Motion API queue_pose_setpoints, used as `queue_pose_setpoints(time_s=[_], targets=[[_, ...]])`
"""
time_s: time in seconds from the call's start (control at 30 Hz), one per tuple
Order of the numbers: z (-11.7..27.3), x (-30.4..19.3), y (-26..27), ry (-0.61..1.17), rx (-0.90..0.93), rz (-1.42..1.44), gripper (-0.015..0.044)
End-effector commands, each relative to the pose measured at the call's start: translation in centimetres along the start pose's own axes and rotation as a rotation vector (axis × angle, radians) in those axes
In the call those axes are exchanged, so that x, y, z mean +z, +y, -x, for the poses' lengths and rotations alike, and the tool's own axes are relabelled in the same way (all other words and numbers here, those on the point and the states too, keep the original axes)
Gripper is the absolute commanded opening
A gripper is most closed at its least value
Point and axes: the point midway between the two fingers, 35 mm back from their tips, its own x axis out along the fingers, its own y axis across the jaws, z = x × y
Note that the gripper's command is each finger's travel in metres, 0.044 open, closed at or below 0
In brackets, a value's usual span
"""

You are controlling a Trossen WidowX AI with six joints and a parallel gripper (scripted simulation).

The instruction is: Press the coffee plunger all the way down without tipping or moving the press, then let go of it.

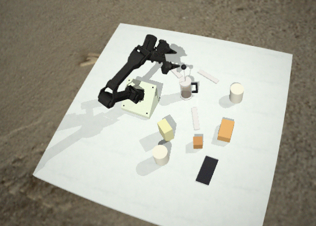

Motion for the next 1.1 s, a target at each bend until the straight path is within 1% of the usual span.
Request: queue_pose_setpoints(time_s=[0.0, 0.1, 0.33, 1.07], targets=[[-1.4, -2.8, -0.2, 0.013, -0.016, 0.039, 0.0440], [-2.0, -4.1, -0.3, 0.013, -0.018, 0.038, 0.0440], [-2.3, -4.0, -0.4, 0.013, -0.019, 0.037, 0.0440], [-5.8, -4.1, -0.5, 0.011, -0.022, 0.036, 0.0440]])
